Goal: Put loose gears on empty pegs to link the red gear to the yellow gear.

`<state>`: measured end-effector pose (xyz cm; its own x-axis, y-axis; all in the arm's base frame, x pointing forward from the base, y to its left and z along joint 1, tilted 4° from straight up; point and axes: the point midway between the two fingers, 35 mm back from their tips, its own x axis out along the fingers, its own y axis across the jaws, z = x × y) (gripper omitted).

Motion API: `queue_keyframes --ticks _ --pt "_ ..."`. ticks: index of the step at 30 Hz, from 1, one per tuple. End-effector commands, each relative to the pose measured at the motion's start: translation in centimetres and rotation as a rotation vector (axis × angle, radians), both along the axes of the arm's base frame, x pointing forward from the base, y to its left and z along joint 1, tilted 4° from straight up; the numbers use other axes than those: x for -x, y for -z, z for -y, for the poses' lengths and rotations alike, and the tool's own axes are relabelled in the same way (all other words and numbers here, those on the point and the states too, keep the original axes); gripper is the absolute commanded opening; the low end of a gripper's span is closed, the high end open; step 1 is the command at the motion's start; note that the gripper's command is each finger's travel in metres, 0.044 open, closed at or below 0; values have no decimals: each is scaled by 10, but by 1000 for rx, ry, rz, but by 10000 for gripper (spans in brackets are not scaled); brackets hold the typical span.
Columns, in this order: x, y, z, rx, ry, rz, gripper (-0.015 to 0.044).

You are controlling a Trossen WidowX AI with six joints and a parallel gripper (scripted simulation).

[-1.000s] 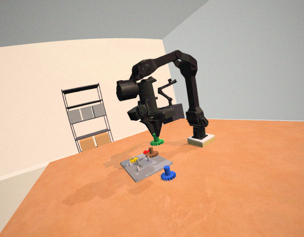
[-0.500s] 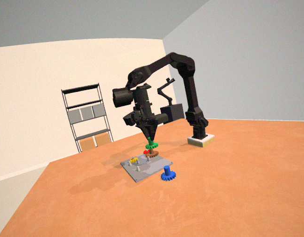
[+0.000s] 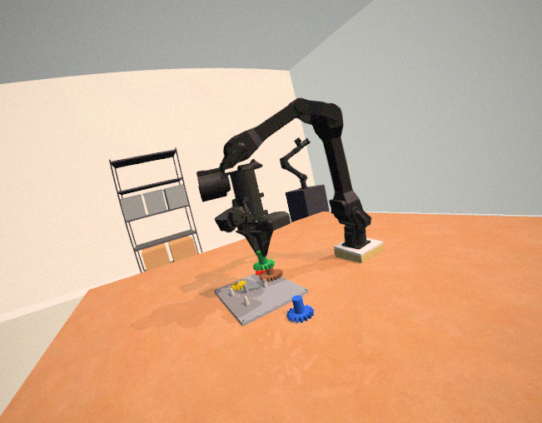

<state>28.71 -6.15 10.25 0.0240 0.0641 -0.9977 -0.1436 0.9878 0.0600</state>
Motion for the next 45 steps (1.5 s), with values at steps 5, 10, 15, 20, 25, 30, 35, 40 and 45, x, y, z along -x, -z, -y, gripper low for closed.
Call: queue_keyframes --ticks 5,10,15,20,25,30,35,40,45 --pt "0 11 18 0 -5 1 0" --pt "1 12 22 0 -5 1 0" --pt "1 11 22 0 -9 1 0" --pt "1 11 22 2 -88 6 0" --pt "1 11 22 5 -224 15 0" --pt "1 11 22 9 -371 24 0" --pt "1 11 22 11 -472 31 0" --pt "1 11 22 11 -475 31 0" --pt "1 12 22 12 -500 33 0"
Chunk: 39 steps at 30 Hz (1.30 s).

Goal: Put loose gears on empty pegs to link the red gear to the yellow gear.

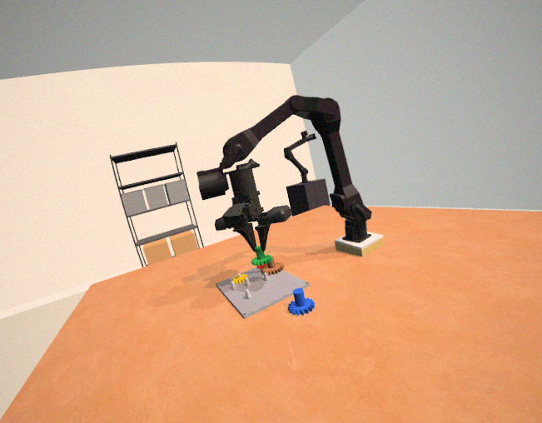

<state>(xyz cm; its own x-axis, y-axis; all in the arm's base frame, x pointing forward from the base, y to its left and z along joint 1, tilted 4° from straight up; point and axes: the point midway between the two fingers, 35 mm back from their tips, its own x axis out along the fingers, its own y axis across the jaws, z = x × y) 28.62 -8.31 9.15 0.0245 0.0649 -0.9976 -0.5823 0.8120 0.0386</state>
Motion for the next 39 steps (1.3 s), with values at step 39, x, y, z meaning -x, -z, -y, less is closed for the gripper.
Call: queue_keyframes --ticks 39 --pt "-1 44 -2 -3 131 -9 0"
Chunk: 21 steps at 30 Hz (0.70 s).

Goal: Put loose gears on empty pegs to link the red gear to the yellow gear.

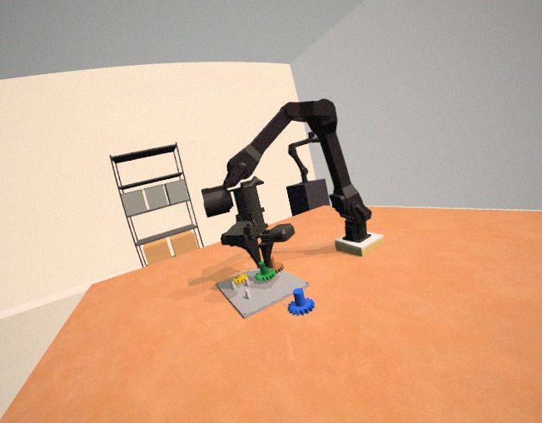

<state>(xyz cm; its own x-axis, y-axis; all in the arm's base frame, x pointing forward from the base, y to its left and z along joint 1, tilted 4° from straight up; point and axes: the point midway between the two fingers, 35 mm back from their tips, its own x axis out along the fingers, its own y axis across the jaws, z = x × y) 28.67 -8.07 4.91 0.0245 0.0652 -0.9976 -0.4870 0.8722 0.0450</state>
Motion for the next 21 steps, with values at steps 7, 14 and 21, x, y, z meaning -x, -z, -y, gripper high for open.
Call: queue_keyframes --ticks 7,14,21 --pt "-1 2 0 2 -82 5 0" --pt "0 2 -1 6 -245 16 0" --pt "0 4 0 9 -355 23 0"
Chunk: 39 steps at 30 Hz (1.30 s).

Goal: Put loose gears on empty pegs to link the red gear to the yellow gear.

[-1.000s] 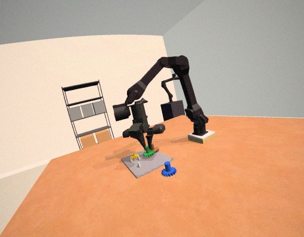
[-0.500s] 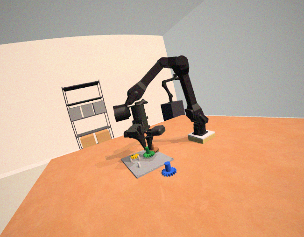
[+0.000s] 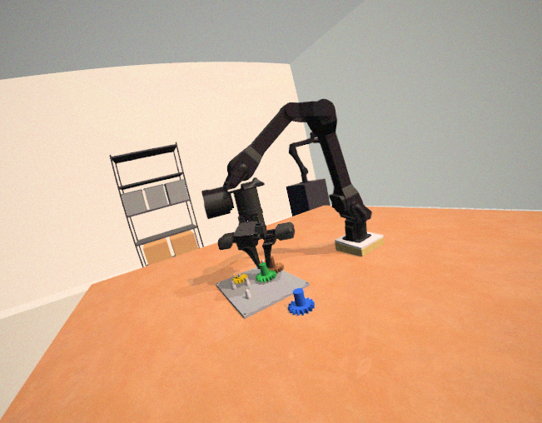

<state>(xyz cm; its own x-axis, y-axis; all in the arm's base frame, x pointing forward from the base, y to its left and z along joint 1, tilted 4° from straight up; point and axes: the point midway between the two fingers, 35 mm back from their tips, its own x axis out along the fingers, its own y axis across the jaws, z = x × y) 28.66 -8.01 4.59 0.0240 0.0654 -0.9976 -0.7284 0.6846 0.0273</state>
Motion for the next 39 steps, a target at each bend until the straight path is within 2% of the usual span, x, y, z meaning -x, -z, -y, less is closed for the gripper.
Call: queue_keyframes --ticks 1,14,19,20,24,31,34,36,39 --pt "0 1 1 2 -52 4 0" --pt "-1 5 -1 -3 129 -8 0" --pt "-1 0 0 -3 143 -9 131" --pt "-1 0 0 -3 143 -9 140" --pt "-1 -4 0 -3 143 -9 140" --pt "0 -43 3 -3 143 -9 140" --pt "0 -44 3 -3 143 -9 140" --pt "-4 -37 -6 -4 149 -10 193" --pt "-18 -40 -46 -6 170 -10 271"
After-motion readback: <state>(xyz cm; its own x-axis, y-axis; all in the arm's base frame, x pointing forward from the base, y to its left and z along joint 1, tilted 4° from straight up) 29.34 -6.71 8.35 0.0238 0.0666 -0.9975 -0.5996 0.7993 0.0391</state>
